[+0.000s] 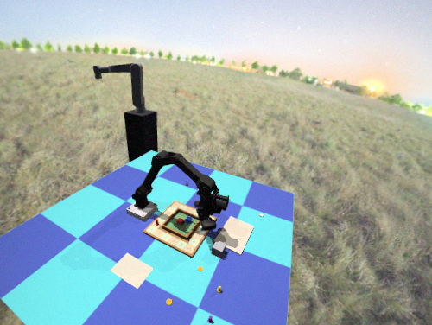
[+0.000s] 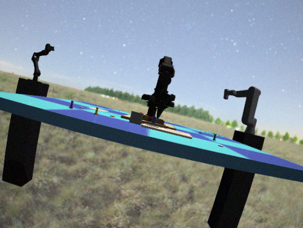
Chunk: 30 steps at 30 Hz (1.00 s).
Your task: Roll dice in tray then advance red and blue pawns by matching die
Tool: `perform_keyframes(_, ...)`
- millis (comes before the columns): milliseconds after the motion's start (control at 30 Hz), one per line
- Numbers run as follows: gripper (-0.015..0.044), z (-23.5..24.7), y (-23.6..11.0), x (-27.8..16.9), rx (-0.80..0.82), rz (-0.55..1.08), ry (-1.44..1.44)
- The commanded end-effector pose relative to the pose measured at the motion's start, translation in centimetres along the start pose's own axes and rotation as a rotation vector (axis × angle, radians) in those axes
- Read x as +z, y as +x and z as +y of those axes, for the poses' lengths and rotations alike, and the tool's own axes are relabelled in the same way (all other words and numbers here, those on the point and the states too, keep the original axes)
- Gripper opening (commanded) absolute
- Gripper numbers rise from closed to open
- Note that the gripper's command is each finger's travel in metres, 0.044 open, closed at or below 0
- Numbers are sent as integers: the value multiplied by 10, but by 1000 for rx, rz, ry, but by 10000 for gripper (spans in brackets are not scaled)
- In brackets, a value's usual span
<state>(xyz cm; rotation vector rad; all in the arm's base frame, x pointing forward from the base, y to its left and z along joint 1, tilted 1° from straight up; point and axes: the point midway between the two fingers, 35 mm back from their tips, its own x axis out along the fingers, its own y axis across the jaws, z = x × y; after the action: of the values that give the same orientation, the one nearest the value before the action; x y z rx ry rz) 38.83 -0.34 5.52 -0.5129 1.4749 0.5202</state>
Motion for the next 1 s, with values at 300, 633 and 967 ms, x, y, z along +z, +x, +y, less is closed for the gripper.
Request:
perform_keyframes(300, 200, 1, 21, 0, 1, -2, -3)
perform_keyframes(633, 22, 1, 21, -1, 1, -2, -3)
perform_keyframes(967, 0, -1, 10, 2, 1, -2, -3)
